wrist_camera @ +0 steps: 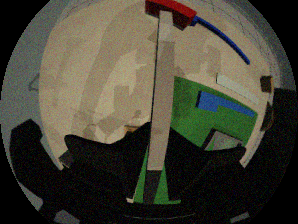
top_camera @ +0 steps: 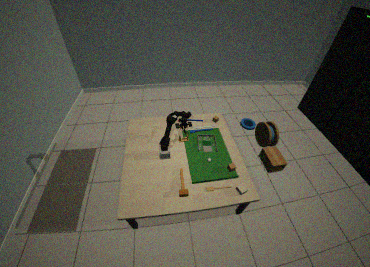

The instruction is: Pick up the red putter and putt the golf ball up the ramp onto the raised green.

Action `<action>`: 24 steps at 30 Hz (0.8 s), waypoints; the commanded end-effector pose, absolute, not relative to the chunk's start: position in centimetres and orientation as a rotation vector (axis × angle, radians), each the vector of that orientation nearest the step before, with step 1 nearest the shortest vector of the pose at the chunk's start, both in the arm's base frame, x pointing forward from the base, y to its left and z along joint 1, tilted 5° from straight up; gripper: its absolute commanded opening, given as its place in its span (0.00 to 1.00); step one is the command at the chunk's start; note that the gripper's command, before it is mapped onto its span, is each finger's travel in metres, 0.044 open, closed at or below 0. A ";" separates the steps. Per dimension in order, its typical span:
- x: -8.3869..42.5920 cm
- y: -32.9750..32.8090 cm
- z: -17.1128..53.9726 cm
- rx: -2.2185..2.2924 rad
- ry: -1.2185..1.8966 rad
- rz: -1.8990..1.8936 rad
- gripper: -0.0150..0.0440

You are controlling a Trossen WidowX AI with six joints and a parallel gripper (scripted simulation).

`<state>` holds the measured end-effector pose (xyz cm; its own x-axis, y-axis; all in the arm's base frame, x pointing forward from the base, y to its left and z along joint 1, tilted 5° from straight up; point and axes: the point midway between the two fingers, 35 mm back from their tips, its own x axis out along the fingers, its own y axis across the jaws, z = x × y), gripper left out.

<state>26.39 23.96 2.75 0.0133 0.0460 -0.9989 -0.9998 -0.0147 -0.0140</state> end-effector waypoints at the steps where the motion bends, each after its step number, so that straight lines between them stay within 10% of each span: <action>1: 26.9 23.6 2.9 -1.162 1.164 1.216 0.25; 24: 35.4 14.9 6.0 -0.587 1.346 0.797 0.25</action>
